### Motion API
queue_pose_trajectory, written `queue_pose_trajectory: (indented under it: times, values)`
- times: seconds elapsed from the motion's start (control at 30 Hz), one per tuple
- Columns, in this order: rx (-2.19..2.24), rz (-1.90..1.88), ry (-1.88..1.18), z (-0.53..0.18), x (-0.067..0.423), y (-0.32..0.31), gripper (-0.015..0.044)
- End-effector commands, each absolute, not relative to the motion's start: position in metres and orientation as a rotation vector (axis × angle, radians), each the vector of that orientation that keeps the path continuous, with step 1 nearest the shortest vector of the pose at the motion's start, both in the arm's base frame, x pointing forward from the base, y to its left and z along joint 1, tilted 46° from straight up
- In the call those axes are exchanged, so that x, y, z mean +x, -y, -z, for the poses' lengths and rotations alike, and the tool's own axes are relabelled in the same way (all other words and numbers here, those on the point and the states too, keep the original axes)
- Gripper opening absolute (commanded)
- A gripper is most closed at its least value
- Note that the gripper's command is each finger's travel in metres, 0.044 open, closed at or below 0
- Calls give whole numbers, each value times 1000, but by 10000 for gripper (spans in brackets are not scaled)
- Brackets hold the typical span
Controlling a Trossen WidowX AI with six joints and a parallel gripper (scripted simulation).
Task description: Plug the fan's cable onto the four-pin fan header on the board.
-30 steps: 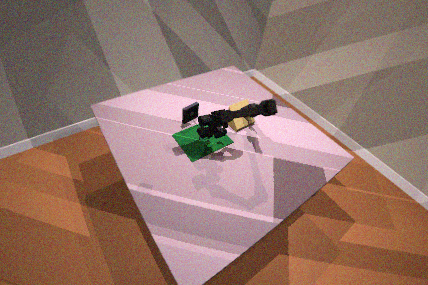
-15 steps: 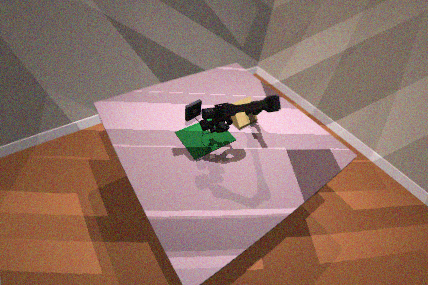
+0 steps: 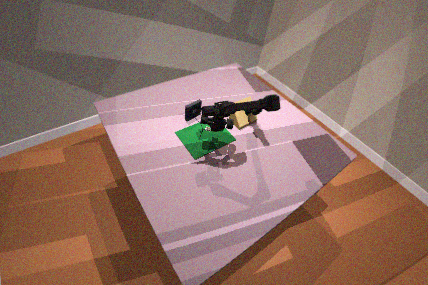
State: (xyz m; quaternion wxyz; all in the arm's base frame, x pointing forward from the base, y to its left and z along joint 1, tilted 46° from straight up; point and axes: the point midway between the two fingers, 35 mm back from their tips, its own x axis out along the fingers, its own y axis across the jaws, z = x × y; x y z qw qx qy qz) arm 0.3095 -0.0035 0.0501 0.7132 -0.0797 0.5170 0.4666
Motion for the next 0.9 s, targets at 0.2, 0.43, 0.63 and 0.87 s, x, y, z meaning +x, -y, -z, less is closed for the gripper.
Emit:
queue_pose_trajectory:
  times: [0.2,0.43,0.63,0.87]
  values:
    - [115,-860,-1286,-48,302,3,0]
    - [327,-719,-1378,-48,298,4,0]
    - [507,-592,-1450,-47,295,4,0]
    - [717,-438,-1525,-47,291,5,0]
